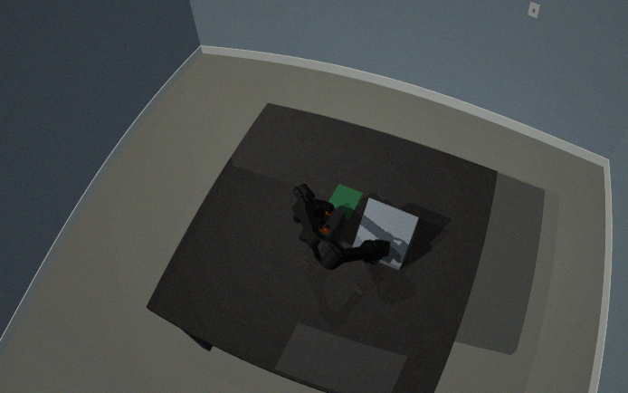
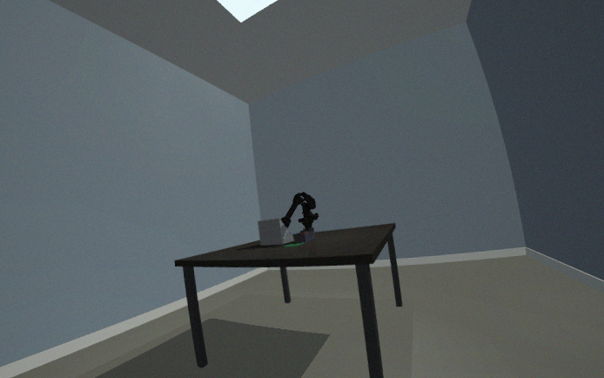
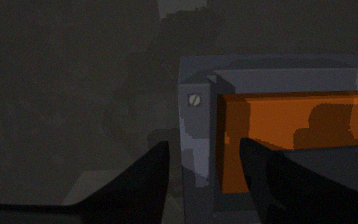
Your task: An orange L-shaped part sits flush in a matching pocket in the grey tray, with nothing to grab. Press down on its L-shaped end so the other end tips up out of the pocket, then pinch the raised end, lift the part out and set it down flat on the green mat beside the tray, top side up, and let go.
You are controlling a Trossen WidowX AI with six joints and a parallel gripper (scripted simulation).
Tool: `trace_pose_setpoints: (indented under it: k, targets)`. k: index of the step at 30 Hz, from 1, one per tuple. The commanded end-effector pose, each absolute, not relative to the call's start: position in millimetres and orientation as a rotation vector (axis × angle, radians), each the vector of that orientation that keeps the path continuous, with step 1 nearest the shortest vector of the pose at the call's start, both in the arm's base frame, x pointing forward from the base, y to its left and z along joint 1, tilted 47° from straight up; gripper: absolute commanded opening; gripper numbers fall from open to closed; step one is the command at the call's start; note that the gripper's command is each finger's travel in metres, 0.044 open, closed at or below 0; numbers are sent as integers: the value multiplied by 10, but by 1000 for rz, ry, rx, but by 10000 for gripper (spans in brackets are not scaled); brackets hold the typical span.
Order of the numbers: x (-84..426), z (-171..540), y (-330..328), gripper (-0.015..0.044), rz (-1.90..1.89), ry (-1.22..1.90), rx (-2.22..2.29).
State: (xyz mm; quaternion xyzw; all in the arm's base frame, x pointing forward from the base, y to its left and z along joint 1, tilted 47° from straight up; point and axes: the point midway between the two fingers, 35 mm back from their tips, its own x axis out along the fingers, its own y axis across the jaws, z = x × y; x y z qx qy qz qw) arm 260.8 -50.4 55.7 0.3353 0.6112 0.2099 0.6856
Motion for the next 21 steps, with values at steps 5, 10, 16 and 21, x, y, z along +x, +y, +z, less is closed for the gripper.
trace_pose_setpoints:
  k: [5,10,16,21]
  targets:
    - [2612,467,-394,180,471,1373,763]
    - [2625,410,-335,180,472,1372,763]
    - [2637,344,-263,180,473,1372,764]
    - [2640,329,-245,180,473,1372,764]
